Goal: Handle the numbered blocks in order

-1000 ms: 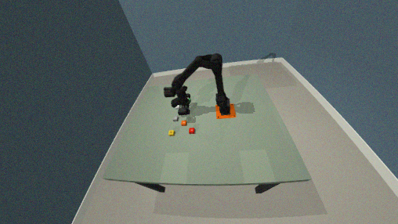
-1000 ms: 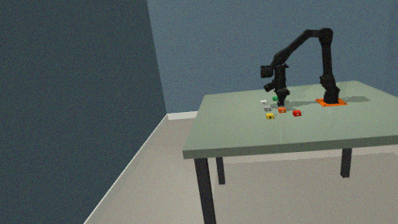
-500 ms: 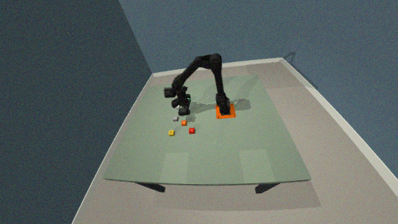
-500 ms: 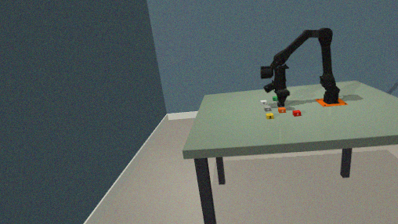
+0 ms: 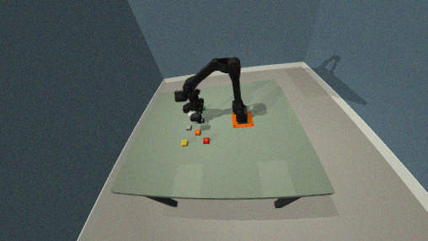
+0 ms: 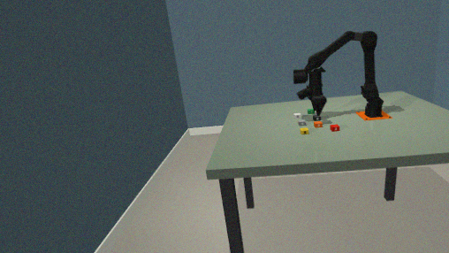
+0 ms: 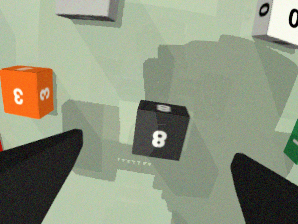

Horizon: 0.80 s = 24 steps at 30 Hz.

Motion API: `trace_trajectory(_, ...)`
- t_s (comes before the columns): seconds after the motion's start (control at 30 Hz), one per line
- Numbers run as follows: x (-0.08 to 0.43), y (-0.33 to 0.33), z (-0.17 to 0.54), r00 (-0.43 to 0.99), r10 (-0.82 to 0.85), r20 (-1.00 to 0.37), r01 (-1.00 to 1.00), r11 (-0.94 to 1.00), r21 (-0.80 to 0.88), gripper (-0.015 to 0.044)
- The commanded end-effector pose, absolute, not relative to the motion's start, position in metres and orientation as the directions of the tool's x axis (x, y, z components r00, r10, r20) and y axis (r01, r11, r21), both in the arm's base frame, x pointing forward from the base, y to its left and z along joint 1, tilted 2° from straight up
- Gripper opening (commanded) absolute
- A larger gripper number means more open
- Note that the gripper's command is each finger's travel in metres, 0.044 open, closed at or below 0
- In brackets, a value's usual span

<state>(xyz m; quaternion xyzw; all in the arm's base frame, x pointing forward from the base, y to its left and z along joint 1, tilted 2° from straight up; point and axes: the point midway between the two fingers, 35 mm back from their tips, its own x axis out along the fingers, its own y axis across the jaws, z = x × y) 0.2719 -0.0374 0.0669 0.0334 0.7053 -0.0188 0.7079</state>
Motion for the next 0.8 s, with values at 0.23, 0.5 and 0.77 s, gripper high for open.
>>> trace_trajectory(0.23,0.290,0.040,0.109,0.013,0.025,-1.000,0.070,0.997,0.025,0.0400)
trace_trajectory(0.5,0.268,0.158,0.156,0.010,0.037,-0.999,0.070,0.997,0.038,0.0400)
trace_trajectory(0.77,0.257,0.179,0.165,0.009,0.040,-0.999,0.070,0.997,0.040,0.0400)
